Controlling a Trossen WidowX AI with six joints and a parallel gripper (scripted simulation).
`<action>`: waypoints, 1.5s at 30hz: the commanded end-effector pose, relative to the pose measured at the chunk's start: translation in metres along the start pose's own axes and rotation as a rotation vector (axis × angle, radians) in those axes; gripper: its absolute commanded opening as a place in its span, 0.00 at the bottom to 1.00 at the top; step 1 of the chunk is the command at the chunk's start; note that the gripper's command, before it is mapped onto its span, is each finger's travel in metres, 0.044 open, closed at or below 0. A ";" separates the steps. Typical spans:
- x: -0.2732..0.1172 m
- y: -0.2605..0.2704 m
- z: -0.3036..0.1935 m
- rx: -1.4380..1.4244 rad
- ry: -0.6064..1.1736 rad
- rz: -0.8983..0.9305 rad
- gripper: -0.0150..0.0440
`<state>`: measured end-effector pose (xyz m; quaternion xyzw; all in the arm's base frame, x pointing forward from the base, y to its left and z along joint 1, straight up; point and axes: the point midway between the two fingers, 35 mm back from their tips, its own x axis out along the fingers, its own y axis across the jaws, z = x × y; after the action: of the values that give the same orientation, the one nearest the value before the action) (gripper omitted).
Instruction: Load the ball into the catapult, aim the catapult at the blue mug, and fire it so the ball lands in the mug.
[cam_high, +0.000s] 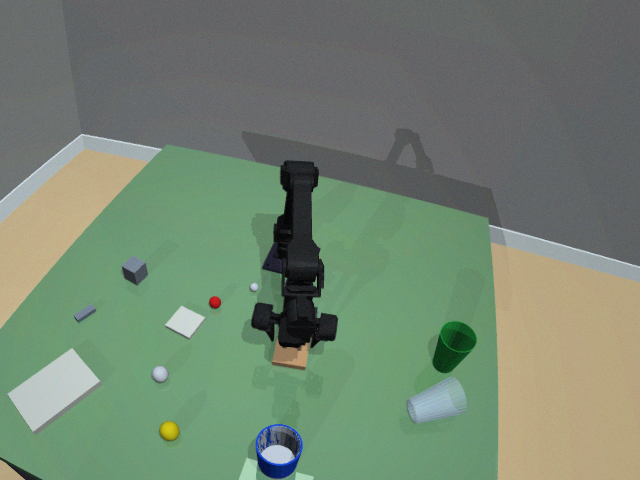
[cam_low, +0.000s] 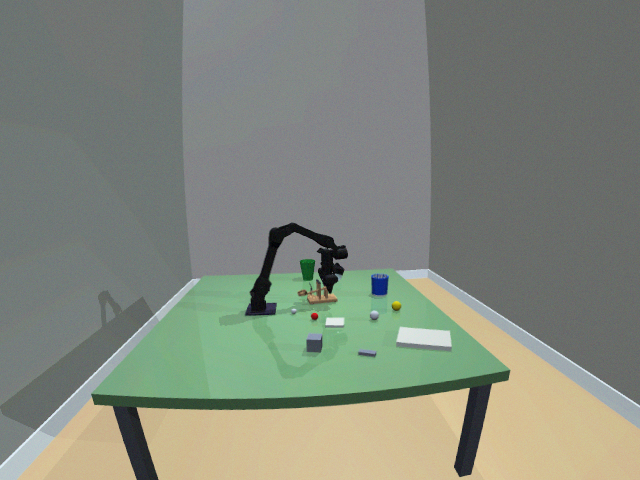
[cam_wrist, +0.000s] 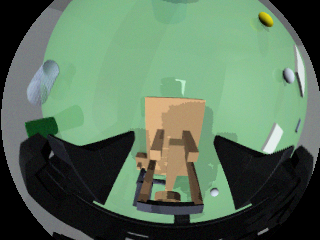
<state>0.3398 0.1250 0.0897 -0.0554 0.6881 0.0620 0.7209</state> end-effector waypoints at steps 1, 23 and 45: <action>0.010 0.000 -0.002 -0.002 0.011 0.002 1.00; 0.017 0.000 -0.001 -0.001 0.004 -0.001 0.51; -0.026 0.001 -0.001 -0.002 0.008 0.001 0.25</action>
<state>0.3359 0.1243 0.1120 -0.0581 0.6968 0.0603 0.7124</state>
